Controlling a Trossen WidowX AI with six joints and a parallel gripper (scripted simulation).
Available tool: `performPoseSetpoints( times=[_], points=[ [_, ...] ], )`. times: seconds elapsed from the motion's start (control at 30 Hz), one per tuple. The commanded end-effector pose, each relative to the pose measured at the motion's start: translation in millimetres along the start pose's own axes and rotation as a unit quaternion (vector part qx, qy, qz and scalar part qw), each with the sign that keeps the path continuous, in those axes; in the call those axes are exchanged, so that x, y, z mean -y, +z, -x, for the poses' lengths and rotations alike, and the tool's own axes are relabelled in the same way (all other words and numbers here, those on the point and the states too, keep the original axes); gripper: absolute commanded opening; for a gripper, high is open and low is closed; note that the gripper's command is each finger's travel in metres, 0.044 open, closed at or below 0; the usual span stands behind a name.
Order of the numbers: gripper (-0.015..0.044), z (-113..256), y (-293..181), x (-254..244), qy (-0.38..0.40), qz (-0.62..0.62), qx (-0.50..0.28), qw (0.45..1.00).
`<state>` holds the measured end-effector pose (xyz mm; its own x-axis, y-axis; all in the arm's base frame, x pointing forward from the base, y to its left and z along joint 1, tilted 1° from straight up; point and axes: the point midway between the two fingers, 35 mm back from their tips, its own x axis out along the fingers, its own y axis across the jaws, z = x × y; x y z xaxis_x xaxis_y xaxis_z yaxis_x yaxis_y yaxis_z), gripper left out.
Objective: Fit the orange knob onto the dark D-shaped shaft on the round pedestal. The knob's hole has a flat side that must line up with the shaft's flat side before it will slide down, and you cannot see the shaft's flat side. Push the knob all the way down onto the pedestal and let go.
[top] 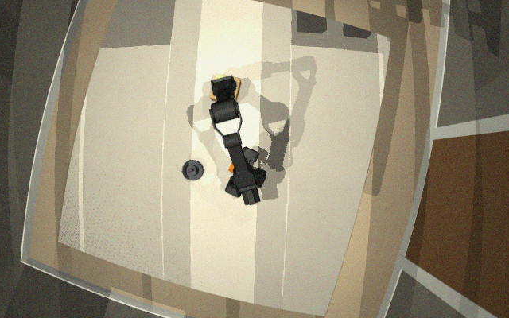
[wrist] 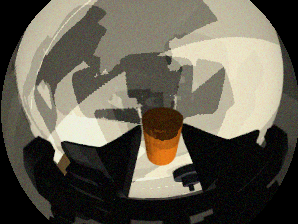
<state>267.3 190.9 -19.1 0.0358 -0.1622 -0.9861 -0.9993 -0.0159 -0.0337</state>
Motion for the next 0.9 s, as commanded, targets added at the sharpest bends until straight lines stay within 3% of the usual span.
performPoseSetpoints(
  times=[0.0, 0.37, 0.87],
  points=[
    [0.022, -0.5, 0.4, -0.1, 0.001, 0.002, 0.002, 1.0],
    [0.0179, 0.2, -0.6, -0.1, 0.0, 0.001, 0.009, 1.0],
    [0.0179, 7.2, -16.3, 0.4, 0.001, 0.0, 0.137, 0.991]
  ],
)
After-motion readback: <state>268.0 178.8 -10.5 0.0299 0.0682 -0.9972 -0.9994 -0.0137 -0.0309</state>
